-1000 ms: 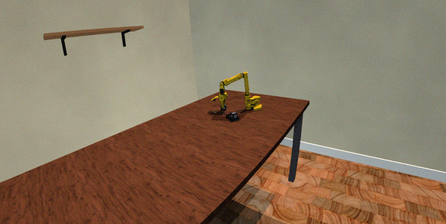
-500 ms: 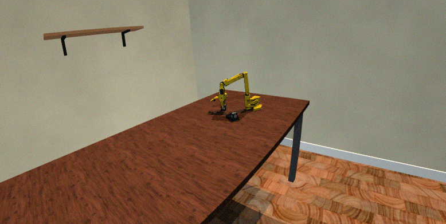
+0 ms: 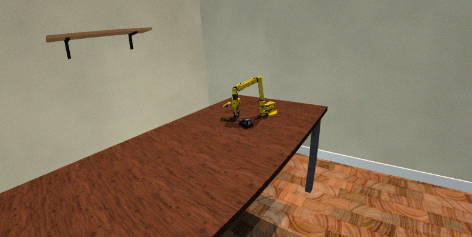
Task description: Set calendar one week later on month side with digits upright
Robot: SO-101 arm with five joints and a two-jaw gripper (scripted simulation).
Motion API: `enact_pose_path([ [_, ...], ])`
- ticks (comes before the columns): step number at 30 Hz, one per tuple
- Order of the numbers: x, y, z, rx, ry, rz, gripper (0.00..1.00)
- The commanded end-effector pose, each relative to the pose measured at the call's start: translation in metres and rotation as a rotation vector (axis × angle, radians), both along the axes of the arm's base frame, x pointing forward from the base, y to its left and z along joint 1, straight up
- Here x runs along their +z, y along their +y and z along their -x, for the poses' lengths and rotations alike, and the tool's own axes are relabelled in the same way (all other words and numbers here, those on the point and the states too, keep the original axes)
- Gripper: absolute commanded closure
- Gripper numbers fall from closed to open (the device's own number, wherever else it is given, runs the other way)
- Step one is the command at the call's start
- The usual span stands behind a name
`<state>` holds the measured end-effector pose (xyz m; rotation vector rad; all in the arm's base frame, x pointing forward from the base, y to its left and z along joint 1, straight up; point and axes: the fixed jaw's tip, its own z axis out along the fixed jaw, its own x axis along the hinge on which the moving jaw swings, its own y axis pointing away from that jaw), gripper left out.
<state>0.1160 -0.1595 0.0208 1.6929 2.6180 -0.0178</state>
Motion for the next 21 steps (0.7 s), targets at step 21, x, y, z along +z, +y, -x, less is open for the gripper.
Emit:
enact_pose_path([
  [21,0.0028,-0.0042,-0.0004,-0.020,-0.016,0.022,0.65],
])
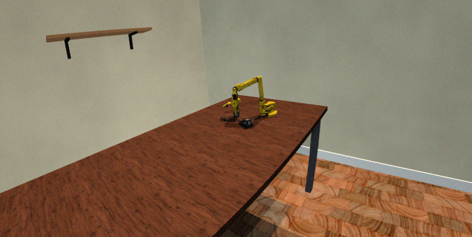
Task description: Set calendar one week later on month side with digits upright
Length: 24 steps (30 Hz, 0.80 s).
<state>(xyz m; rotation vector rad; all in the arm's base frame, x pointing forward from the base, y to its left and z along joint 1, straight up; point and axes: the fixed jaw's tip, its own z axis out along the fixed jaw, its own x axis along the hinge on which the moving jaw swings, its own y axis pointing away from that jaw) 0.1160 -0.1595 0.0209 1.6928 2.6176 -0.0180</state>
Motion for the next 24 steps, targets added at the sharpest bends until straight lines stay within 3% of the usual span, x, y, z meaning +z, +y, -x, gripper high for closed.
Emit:
enact_pose_path([
  [1,0.003,-0.004,0.000,-0.020,-0.016,0.022,0.64],
  [12,0.006,-0.005,-0.001,-0.020,-0.016,0.022,0.64],
  [24,0.036,-0.006,-0.001,-0.020,-0.016,0.022,0.64],
])
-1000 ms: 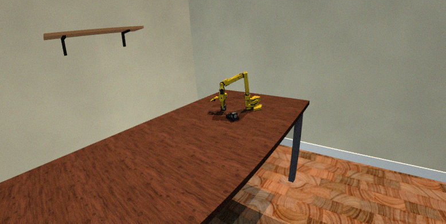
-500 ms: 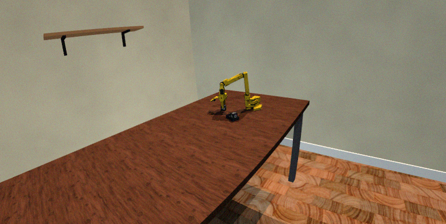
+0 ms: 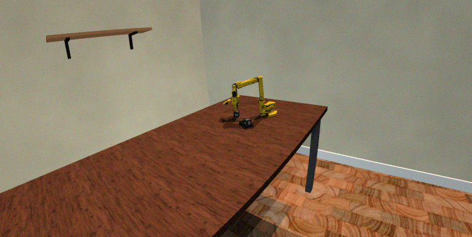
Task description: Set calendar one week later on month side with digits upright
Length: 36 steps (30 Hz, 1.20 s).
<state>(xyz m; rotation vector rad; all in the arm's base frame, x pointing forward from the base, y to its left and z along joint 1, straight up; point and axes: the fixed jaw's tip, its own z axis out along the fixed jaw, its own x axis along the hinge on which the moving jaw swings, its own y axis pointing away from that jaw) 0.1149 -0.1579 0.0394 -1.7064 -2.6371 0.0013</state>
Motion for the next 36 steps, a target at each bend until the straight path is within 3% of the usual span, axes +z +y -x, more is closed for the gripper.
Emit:
enact_pose_path([
  [1,0.021,-0.007,-0.002,-0.019,-0.031,0.044,0.64],
  [10,0.043,-0.004,0.000,-0.019,-0.031,0.044,0.64],
  [36,0.045,-0.004,0.000,-0.019,-0.033,0.048,0.64],
])
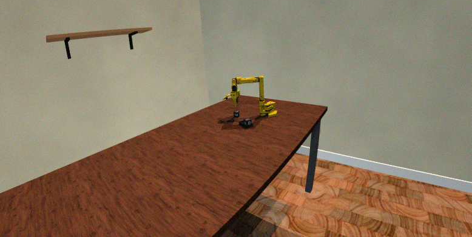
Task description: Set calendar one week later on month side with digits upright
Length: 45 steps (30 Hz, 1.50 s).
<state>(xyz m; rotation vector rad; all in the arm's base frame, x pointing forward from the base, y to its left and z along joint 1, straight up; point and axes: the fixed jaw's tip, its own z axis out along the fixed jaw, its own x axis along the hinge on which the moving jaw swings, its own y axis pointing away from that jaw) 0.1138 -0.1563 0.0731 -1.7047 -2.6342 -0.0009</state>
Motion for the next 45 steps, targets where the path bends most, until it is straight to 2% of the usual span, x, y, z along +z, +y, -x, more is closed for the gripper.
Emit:
enact_pose_path([
  [1,0.012,-0.006,-0.001,-0.019,-0.038,0.055,0.64],
  [6,0.024,-0.007,-0.002,-0.019,-0.078,0.115,0.64],
  [12,0.053,-0.008,-0.003,-0.019,-0.172,0.255,0.65],
  [14,0.053,-0.008,-0.003,-0.019,-0.172,0.255,0.65],
  [19,0.078,-0.006,-0.001,-0.019,-0.252,0.376,0.65],
  [23,0.091,-0.003,0.000,-0.019,-0.295,0.439,0.65],
  [28,0.095,-0.002,0.001,-0.018,-0.311,0.463,0.65],
  [45,0.094,-0.002,0.001,0.057,-0.292,0.475,0.65],
])
